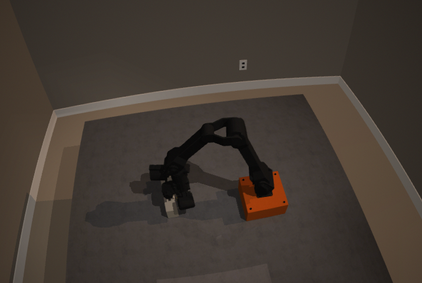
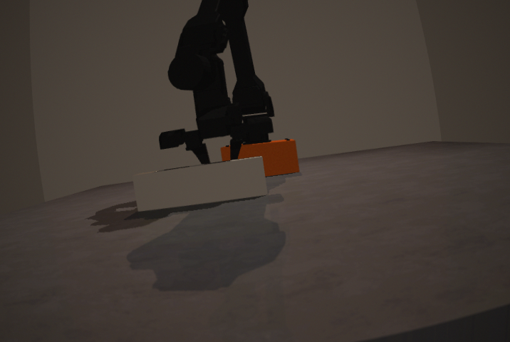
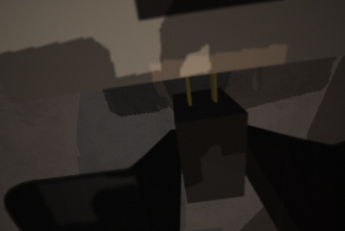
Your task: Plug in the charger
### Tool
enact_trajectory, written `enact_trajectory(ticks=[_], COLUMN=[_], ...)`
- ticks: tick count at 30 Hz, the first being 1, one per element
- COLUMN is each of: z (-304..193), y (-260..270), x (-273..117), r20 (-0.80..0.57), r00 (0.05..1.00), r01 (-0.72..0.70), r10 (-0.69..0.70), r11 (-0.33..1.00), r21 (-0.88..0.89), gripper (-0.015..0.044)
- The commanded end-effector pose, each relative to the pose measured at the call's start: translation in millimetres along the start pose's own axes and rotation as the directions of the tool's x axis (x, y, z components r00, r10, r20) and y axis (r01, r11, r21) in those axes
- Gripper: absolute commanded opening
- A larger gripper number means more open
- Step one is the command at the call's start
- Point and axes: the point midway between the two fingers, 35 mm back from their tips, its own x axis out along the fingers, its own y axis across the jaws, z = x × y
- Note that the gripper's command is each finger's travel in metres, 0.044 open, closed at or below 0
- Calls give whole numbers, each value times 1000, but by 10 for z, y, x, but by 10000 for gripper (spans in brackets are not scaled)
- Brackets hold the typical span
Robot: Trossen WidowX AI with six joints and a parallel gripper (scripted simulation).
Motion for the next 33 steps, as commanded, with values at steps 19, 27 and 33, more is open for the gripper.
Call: enact_trajectory(ticks=[19, 27, 33], z=[31, 41, 61], y=[-2, -2, -2], x=[-4, -4, -6], r20=[0, 0, 0], r00=[1000, 1000, 1000], r01=[2, 2, 2], r10=[-2, -2, -2], r11=[1000, 1000, 1000], r21=[5, 5, 5], gripper=[0, 0, 0])
